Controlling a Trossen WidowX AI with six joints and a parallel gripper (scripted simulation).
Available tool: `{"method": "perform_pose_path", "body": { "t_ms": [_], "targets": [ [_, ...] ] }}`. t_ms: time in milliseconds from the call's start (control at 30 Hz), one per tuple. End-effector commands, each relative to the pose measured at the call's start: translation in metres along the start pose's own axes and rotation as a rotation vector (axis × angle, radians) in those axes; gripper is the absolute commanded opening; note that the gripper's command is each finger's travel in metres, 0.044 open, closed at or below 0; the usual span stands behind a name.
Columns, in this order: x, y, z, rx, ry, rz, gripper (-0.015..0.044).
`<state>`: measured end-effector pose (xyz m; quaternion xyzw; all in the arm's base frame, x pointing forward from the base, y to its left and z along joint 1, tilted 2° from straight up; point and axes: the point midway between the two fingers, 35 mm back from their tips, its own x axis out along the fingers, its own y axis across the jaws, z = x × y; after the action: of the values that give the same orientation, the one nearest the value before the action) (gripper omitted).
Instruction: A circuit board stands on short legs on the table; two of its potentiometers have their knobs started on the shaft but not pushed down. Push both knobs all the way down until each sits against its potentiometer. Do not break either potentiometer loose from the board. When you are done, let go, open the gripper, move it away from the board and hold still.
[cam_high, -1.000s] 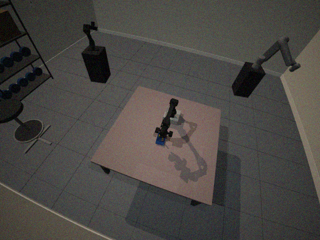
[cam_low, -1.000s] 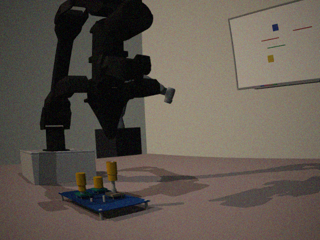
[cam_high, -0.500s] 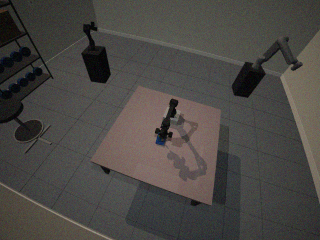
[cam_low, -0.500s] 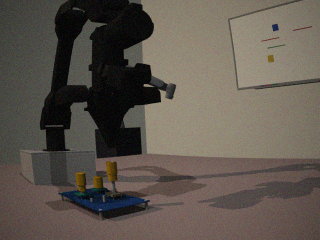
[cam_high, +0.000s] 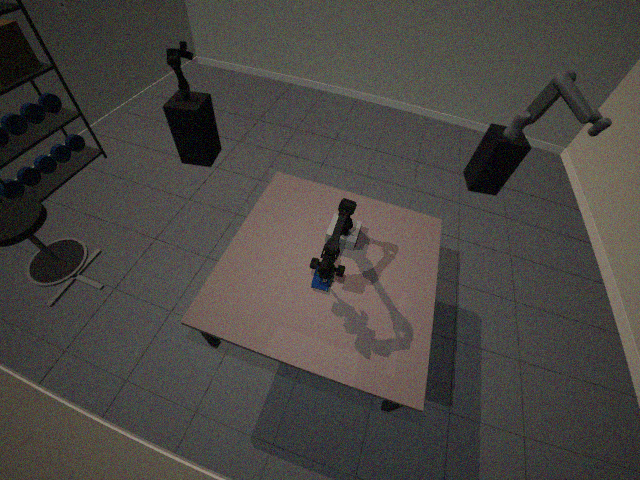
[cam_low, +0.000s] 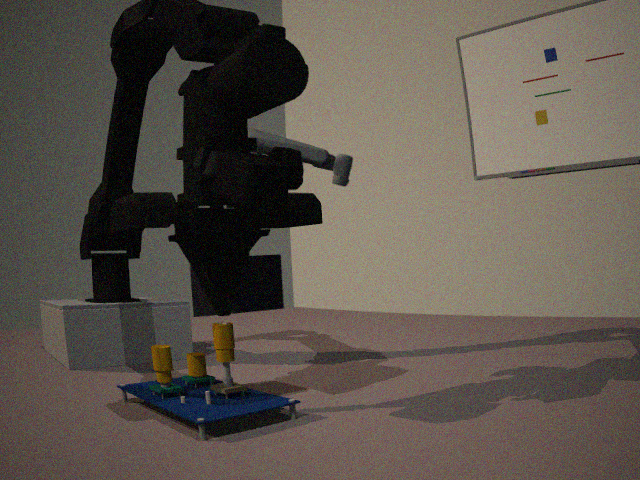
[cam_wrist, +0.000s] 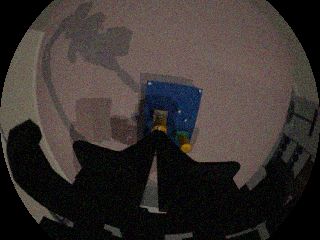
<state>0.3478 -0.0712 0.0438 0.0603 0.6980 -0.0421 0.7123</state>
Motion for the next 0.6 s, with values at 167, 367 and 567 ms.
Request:
{"method": "perform_pose_path", "body": {
  "t_ms": [167,367,567],
  "targets": [
    [0.0018,-0.0005,-0.0018,0.003,0.008,-0.004,0.0000],
    [0.0033,-0.0005,-0.0019,0.003,0.008,-0.004,0.0000],
    [0.0049,-0.0005,-0.0019,0.003,0.008,-0.004,0.0000]
  ]
}}
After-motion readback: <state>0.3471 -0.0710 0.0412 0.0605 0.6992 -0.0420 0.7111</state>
